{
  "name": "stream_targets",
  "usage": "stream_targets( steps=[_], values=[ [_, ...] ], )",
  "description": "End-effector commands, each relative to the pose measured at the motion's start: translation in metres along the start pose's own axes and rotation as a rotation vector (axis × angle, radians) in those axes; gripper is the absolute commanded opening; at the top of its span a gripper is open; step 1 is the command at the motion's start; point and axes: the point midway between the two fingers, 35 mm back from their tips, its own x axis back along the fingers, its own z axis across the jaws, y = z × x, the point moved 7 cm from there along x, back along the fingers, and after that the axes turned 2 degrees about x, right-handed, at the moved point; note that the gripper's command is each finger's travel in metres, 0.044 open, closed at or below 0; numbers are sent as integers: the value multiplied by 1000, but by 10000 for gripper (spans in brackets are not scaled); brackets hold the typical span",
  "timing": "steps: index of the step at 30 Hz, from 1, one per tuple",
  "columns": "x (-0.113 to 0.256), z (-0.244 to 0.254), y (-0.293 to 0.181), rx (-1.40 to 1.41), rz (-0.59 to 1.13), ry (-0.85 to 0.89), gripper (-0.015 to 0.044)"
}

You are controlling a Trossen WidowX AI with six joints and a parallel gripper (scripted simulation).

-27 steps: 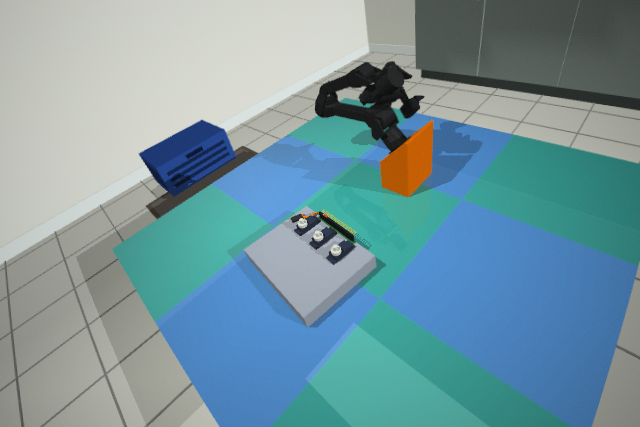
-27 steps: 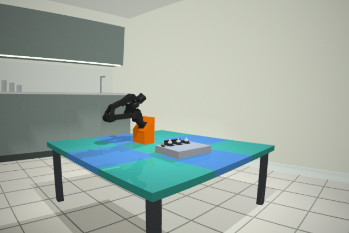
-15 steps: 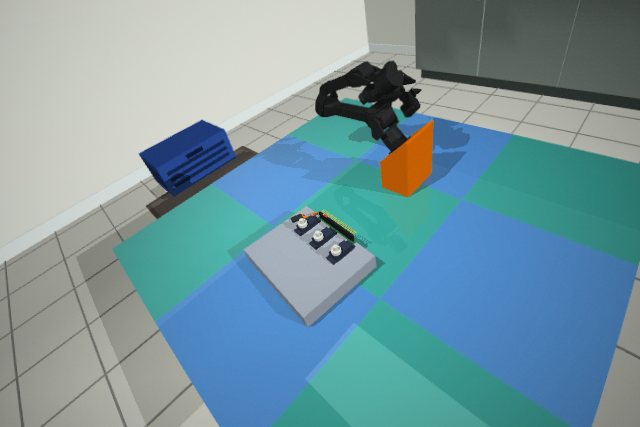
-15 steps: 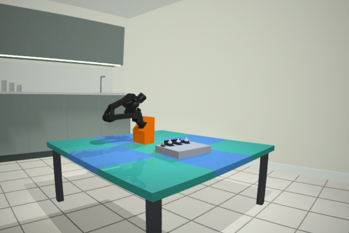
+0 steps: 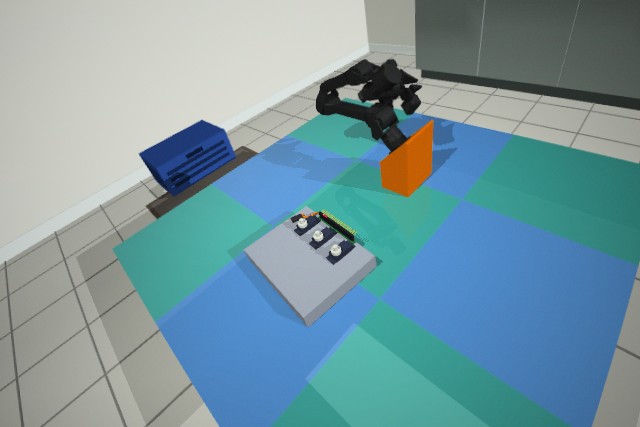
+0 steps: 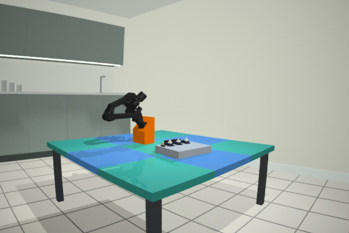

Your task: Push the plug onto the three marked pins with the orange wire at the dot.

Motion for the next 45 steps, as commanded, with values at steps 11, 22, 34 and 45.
stream_targets(
  steps=[11, 22, 34, 45],
  values=[
    [5, -1, -9, 55, 39, 19, 115],
    [10, -3, -18, 107, 81, 40, 115],
    [15, -5, -26, 146, 115, 58, 115],
    [20, -5, -32, 185, 147, 92, 115]
  ],
)
